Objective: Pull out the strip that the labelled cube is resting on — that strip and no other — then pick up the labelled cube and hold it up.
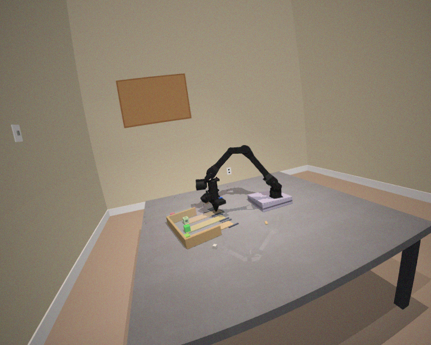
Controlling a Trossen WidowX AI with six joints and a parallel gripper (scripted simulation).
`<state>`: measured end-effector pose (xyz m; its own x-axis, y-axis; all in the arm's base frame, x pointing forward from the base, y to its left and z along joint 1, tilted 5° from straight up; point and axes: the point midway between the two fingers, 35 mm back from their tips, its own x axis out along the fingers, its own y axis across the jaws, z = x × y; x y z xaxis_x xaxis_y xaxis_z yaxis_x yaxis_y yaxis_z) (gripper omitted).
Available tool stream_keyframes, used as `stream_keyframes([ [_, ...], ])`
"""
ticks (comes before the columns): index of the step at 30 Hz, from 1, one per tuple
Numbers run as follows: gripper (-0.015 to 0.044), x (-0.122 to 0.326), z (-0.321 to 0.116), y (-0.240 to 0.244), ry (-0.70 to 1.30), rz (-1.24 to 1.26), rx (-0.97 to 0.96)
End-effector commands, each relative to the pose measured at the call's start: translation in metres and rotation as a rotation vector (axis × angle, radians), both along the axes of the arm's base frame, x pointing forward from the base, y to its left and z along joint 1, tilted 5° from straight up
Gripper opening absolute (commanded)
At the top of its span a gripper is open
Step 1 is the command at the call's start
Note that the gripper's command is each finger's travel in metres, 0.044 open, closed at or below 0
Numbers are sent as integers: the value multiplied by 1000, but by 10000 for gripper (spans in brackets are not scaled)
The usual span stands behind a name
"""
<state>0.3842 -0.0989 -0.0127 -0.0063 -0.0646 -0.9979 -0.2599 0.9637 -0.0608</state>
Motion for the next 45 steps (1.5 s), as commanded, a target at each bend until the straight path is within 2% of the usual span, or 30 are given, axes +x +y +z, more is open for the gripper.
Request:
stream_keyframes([
  [1, 0, -10, -3, -3, 13, 0, -2],
  [45, 0, -75, -3, -21, 19, 0, -3],
])
